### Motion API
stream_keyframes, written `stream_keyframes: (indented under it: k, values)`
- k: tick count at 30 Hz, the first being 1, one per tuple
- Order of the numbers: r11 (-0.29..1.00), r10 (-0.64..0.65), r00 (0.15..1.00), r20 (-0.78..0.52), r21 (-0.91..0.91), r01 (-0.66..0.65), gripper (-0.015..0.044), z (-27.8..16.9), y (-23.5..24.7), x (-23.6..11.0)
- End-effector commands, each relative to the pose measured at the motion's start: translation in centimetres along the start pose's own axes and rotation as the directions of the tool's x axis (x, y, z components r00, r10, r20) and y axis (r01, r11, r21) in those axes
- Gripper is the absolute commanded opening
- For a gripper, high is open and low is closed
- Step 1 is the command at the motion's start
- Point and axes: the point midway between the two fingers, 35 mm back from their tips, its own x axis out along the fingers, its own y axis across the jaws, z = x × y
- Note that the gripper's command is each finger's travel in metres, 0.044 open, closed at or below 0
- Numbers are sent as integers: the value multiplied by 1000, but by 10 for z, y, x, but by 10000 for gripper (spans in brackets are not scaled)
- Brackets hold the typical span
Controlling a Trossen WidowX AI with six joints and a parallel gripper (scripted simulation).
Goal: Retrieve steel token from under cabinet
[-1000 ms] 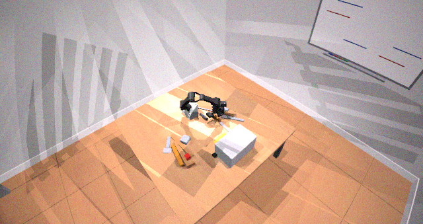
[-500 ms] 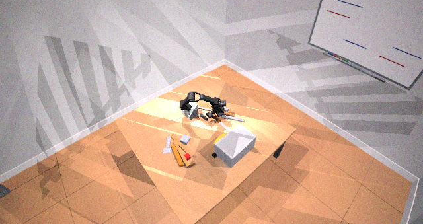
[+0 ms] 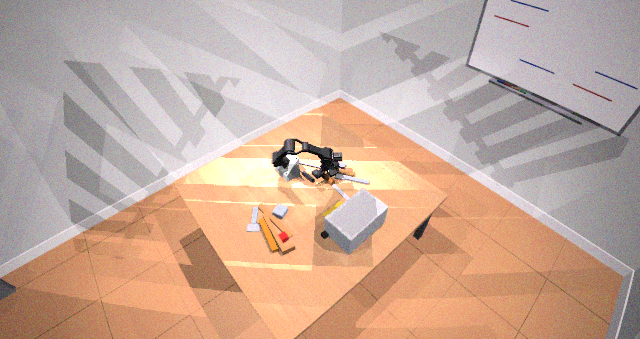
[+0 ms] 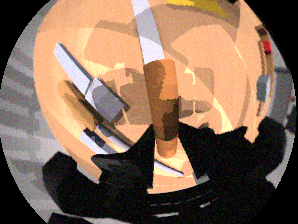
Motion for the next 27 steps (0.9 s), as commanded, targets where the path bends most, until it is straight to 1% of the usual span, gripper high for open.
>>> stream_keyframes:
  k: [1, 27]
  values:
    - [1000, 3, 1000, 1, 2, -3, 0, 0, 1, 0]
    - [999, -4, 1000, -5, 52, 5, 0, 28, -3, 0]
